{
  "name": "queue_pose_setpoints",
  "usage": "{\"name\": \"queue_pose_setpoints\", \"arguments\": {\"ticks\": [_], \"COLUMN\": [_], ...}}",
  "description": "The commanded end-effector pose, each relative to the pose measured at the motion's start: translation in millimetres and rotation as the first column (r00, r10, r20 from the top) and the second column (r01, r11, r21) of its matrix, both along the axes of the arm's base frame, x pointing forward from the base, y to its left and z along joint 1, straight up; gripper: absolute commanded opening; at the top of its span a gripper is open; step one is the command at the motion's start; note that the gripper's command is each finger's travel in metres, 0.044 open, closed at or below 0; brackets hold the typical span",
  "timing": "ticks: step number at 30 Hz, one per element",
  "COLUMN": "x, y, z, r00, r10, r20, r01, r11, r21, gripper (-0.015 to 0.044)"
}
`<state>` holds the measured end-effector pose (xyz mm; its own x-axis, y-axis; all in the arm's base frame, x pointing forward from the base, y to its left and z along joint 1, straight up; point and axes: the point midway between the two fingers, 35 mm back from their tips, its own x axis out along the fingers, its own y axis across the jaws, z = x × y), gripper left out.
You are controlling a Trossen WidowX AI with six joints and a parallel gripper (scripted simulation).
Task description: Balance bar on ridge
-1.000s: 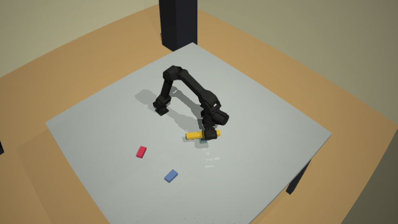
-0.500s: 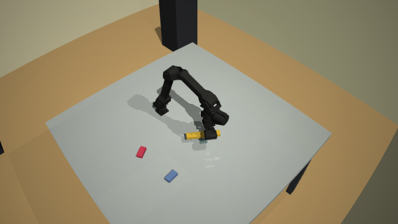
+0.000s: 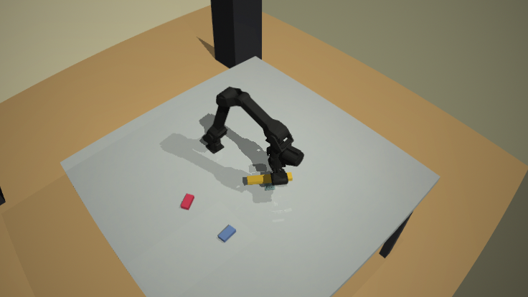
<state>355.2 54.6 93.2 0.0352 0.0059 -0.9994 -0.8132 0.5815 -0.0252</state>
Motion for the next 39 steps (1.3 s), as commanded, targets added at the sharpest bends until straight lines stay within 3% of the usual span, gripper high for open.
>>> {"name": "queue_pose_setpoints", "arguments": {"ticks": [1, 27, 33, 39], "x": [0.0, 0.0, 0.0, 0.0], "y": [0.0, 0.0, 0.0, 0.0], "z": [0.0, 0.0, 0.0, 0.0], "r00": [1.000, 1.000, 1.000, 1.000], "r10": [0.000, 0.000, 0.000, 0.000], "r20": [0.000, 0.000, 0.000, 0.000], "r01": [0.000, 0.000, 0.000, 0.000], "r11": [1.000, 1.000, 1.000, 1.000], "r21": [0.000, 0.000, 0.000, 0.000], "gripper": [0.0000, 0.0000, 0.0157, 0.0167]}}
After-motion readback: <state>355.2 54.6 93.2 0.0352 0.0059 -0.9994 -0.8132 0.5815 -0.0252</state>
